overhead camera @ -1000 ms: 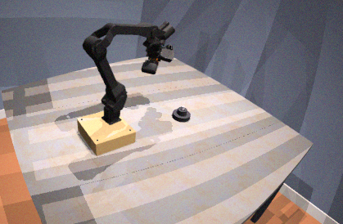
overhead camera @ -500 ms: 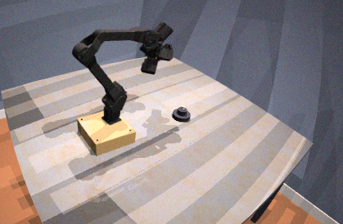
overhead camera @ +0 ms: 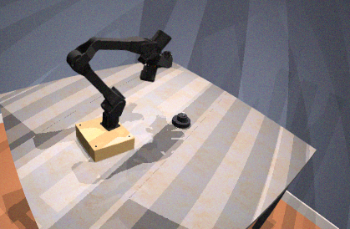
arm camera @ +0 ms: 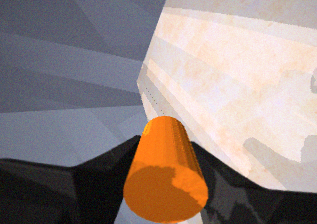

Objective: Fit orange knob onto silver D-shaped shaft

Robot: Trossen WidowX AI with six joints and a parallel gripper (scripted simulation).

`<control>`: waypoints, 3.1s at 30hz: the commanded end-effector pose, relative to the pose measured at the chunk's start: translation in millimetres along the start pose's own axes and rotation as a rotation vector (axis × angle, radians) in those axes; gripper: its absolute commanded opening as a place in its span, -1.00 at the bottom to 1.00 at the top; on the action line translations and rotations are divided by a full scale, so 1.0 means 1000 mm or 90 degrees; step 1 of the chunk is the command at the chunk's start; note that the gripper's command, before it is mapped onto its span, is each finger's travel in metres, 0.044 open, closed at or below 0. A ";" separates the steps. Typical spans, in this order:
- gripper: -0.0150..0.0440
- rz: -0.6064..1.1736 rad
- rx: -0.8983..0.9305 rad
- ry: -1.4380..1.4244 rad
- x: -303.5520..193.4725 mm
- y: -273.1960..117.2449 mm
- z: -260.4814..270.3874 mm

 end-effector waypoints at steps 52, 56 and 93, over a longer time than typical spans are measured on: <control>-0.49 0.003 -0.264 -0.003 -0.001 0.029 -0.016; -0.49 0.004 -0.318 -0.003 -0.001 0.036 -0.019; -0.49 0.007 -0.644 -0.003 0.002 0.106 -0.072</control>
Point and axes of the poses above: the point midway between the two fingers, 35 mm back from their tips, its own y axis out along the fingers, its own z axis across the jaws, x = y × z, the point moved 2 cm from there along -y, back along the fingers, and after that the axes turned 1 degree about -y, right-handed, at the moved point
